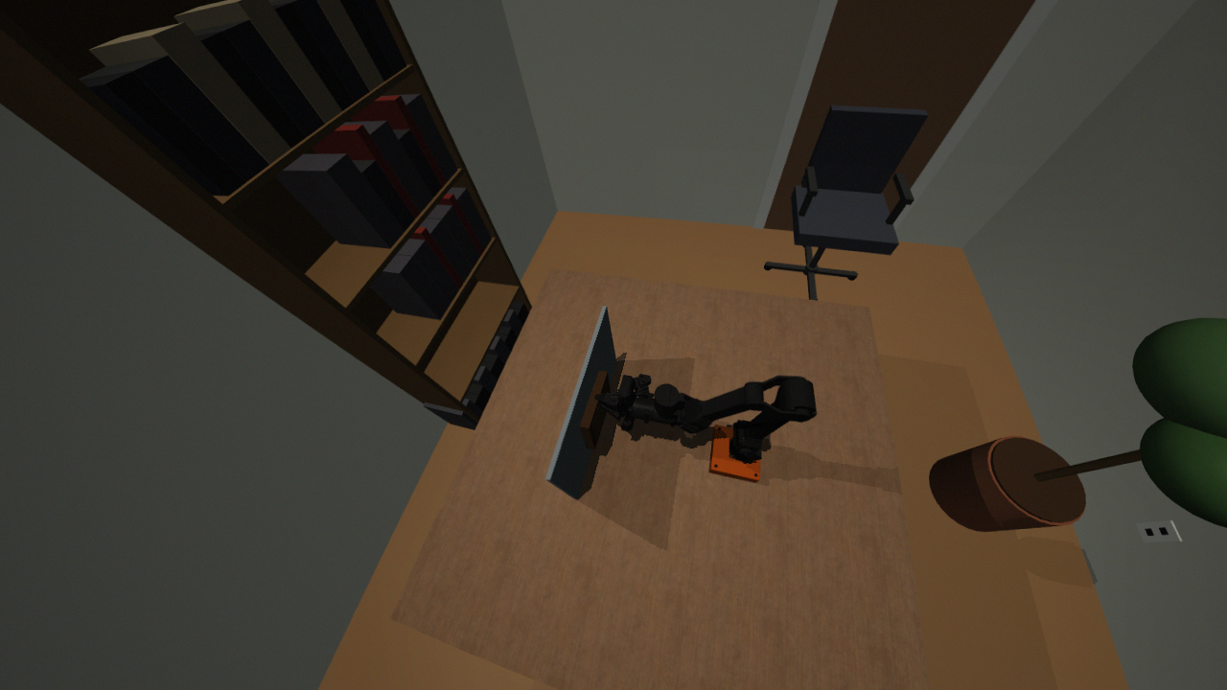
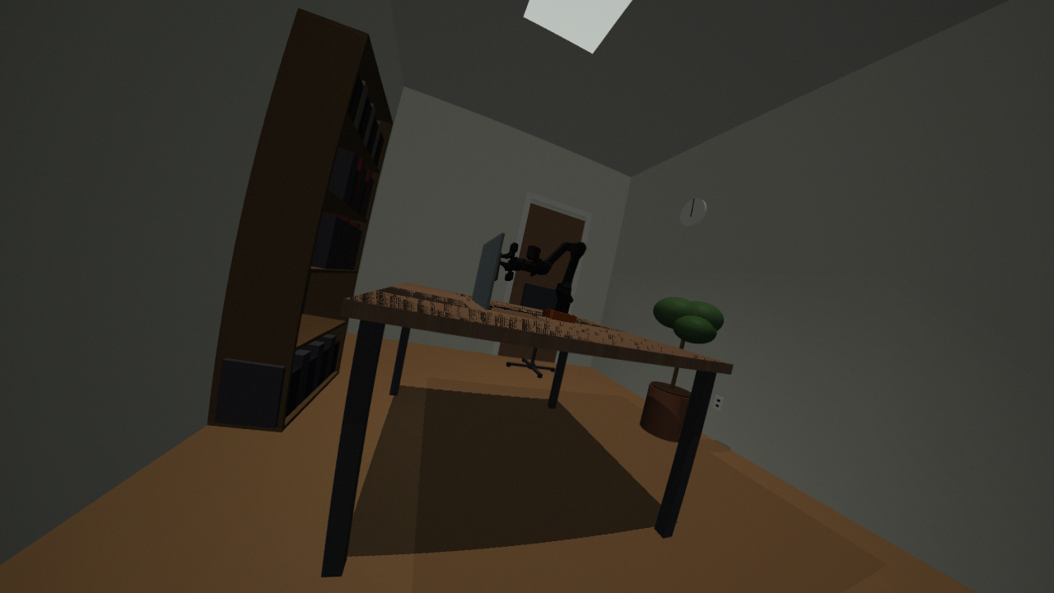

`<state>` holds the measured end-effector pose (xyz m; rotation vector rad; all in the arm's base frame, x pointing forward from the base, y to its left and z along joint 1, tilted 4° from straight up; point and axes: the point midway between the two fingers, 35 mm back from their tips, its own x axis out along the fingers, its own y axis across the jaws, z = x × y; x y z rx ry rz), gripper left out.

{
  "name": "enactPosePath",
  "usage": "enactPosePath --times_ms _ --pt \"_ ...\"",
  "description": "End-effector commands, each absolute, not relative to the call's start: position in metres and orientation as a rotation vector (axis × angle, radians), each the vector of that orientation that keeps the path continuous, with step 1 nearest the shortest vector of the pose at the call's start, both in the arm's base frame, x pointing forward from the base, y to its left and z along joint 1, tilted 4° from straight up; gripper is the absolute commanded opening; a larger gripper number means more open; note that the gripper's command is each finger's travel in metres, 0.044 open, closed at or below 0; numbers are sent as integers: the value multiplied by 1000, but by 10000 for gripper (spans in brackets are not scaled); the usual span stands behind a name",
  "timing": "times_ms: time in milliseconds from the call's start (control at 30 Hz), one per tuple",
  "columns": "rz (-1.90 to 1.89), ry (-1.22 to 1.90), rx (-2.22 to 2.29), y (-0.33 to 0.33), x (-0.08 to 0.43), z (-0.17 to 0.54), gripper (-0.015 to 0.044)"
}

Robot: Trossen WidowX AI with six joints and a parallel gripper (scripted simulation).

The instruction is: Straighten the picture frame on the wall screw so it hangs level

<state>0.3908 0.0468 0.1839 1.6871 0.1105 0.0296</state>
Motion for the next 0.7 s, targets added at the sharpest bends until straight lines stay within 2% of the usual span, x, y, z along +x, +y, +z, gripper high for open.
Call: enactPosePath --times_ms 0,667 --pt "35 102 1688 48 391 187 0" --pt "35 102 1688 51 391 188 0"
